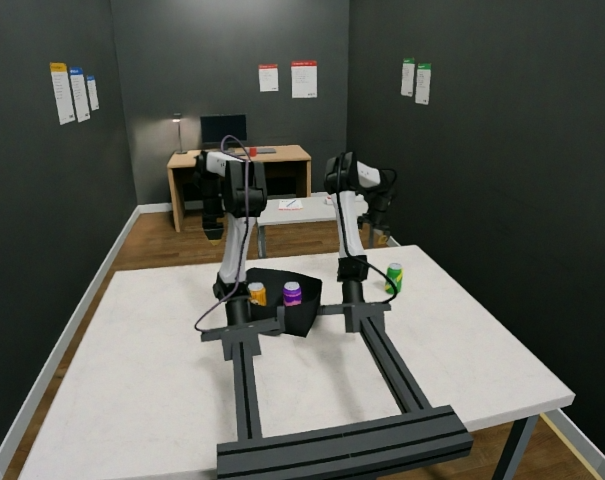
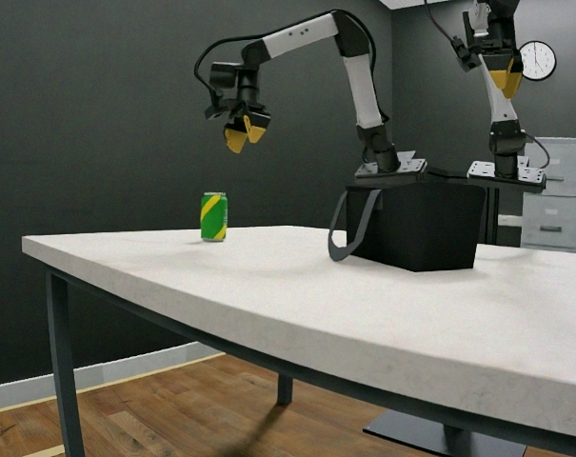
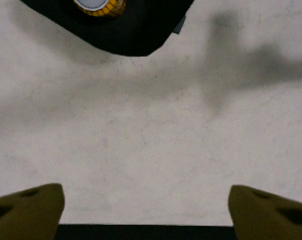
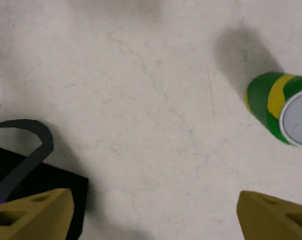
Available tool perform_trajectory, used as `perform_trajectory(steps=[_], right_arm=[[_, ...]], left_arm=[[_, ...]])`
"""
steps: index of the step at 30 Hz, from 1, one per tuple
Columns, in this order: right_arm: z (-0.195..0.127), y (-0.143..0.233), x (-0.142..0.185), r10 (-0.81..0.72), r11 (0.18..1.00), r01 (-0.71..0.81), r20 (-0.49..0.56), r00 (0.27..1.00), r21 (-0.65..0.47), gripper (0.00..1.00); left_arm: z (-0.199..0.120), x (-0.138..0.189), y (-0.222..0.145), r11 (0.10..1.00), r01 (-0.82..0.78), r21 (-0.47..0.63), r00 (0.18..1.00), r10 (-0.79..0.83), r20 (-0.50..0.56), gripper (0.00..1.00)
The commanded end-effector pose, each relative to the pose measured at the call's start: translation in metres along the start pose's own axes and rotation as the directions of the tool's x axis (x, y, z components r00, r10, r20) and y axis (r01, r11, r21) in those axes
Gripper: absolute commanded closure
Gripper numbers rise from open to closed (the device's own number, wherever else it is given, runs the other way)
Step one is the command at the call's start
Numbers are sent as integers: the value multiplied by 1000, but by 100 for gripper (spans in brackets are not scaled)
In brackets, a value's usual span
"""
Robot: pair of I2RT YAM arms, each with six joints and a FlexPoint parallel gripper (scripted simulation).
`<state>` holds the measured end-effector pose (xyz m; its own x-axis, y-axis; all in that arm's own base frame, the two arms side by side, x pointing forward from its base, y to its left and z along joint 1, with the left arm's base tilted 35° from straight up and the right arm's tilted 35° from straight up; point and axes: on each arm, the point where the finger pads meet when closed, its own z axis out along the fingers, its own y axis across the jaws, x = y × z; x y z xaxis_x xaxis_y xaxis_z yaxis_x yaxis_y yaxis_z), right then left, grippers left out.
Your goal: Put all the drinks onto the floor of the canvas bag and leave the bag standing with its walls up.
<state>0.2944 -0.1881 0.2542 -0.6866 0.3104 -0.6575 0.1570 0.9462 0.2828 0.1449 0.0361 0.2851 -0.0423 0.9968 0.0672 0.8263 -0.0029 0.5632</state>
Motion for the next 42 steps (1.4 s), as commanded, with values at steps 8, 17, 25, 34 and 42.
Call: perform_trajectory(steps=[8, 17, 25, 34, 42], right_arm=[[19, -53, -32, -463, 883, 469, 136, 876, -14, 16], [38, -95, -31, -669, 735, 677, 190, 718, 31, 16], [54, -132, -23, -796, 590, 803, 220, 564, 80, 16], [58, -142, -10, -746, 659, 750, 174, 643, 51, 16], [77, -136, -4, -739, 663, 748, 179, 649, 28, 16]], left_arm=[[3, 0, 2, 1000, 1, 6, 1000, -1, 5, 14], [3, 0, 2, 1000, 1, 6, 1000, -1, 5, 14], [3, 0, 2, 1000, 1, 6, 1000, -1, 5, 14], [3, 0, 2, 1000, 2, 6, 1000, -2, 5, 14], [3, 0, 2, 1000, 2, 6, 1000, -2, 5, 14]])
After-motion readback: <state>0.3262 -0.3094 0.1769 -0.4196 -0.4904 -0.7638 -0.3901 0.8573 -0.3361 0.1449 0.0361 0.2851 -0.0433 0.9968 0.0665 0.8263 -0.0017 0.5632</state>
